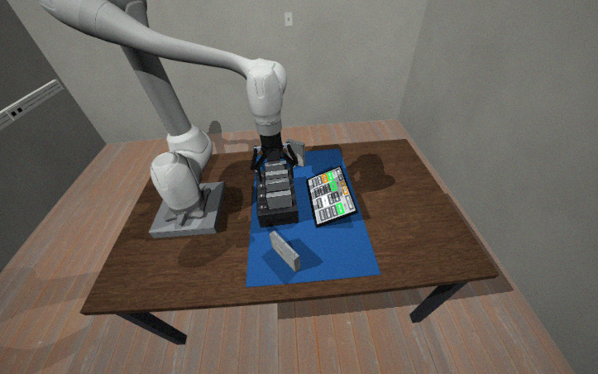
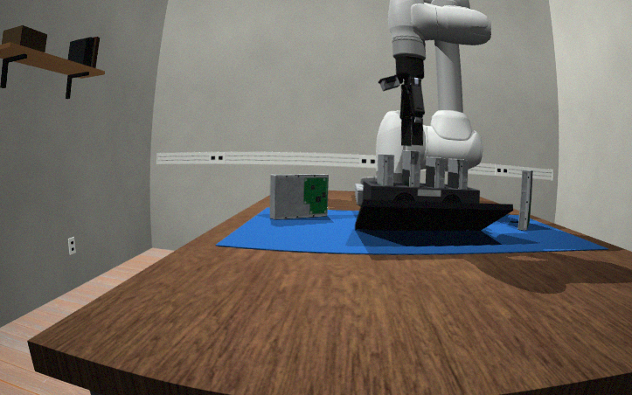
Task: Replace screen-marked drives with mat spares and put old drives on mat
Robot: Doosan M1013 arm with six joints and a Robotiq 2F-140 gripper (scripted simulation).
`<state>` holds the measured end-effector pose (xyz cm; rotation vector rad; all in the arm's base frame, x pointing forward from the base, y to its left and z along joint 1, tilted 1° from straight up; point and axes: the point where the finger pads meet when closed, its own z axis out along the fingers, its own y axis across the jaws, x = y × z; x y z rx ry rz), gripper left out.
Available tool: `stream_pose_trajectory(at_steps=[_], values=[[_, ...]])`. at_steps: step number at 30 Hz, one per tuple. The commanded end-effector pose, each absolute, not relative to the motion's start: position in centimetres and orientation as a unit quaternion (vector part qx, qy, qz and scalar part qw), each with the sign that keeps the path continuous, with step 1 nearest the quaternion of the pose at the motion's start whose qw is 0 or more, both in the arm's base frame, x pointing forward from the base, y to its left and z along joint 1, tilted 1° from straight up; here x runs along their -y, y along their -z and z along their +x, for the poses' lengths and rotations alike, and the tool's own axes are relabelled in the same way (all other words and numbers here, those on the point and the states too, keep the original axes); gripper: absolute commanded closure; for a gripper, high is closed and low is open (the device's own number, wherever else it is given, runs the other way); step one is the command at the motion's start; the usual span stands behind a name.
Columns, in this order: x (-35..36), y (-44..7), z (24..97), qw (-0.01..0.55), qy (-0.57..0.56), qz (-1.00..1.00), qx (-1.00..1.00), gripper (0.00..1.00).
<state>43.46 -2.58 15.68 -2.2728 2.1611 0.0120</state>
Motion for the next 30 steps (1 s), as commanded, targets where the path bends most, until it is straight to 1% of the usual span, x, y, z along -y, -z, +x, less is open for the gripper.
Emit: stream_pose_trajectory(at_steps=[1, 30], values=[[2.6, -15.1, 43.5, 0.003, -0.004, -0.725, -0.689, 0.11], [2.5, -9.5, 43.5, 0.003, -0.004, -0.725, -0.689, 0.11]])
